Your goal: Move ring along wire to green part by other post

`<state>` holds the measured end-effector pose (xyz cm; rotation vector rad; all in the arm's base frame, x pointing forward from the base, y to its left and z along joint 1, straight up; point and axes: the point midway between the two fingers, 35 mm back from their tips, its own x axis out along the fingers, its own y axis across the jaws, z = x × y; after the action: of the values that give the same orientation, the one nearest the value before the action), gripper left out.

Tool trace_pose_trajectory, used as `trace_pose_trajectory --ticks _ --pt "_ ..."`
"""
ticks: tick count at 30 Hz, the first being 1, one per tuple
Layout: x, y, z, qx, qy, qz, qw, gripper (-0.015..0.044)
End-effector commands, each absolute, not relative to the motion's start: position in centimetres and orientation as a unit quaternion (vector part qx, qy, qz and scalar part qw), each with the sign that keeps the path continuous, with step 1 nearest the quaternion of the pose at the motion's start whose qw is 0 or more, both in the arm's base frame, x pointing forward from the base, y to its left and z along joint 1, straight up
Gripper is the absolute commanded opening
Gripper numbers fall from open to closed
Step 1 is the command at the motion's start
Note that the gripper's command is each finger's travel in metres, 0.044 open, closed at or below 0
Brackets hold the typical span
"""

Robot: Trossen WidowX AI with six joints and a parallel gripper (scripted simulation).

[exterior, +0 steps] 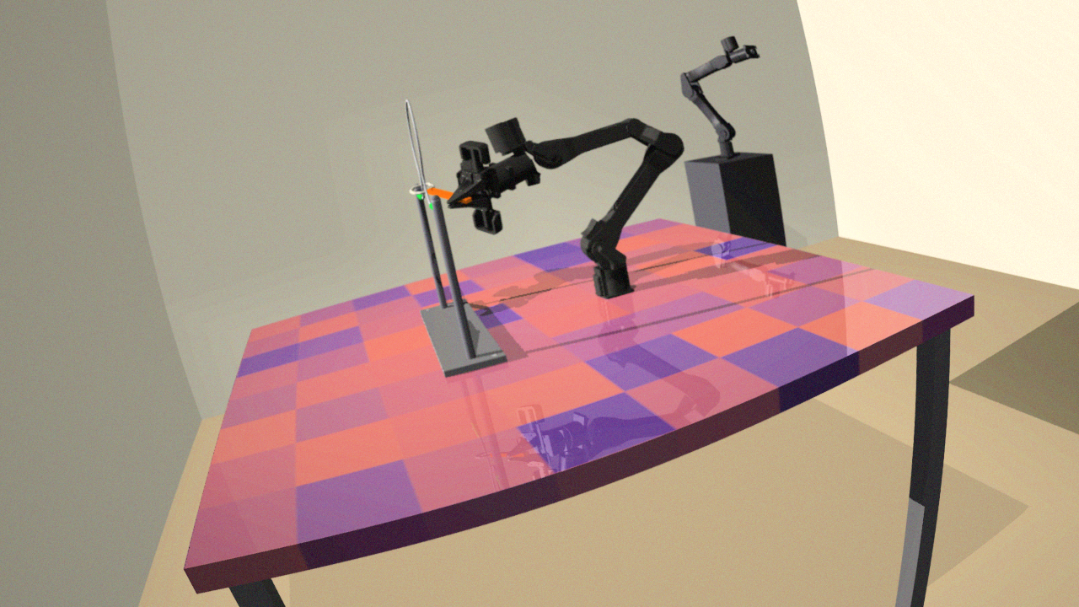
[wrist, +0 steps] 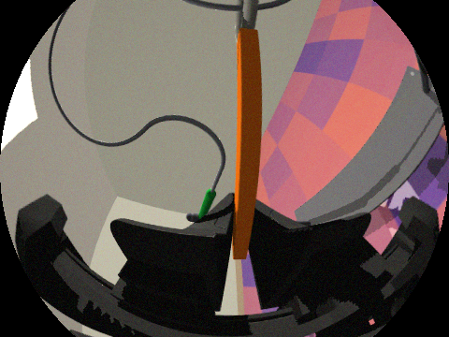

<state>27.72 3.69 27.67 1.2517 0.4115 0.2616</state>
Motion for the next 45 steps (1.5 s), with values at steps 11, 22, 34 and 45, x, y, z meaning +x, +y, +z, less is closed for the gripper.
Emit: trace_pose_trajectory --ticks 11,22,34,45 --pt "27.6 4.3 30.5 0.641 0.175 0.144 0.734 -0.0150" --pt "27.6 4.4 32.5 0.688 0.164 0.157 0.689 -0.0150" --pt "27.5 4.1 35.1 0.746 0.149 0.174 0.625 -0.0150" --pt "27.4 3.3 37.8 0.802 0.132 0.192 0.551 -0.0150"
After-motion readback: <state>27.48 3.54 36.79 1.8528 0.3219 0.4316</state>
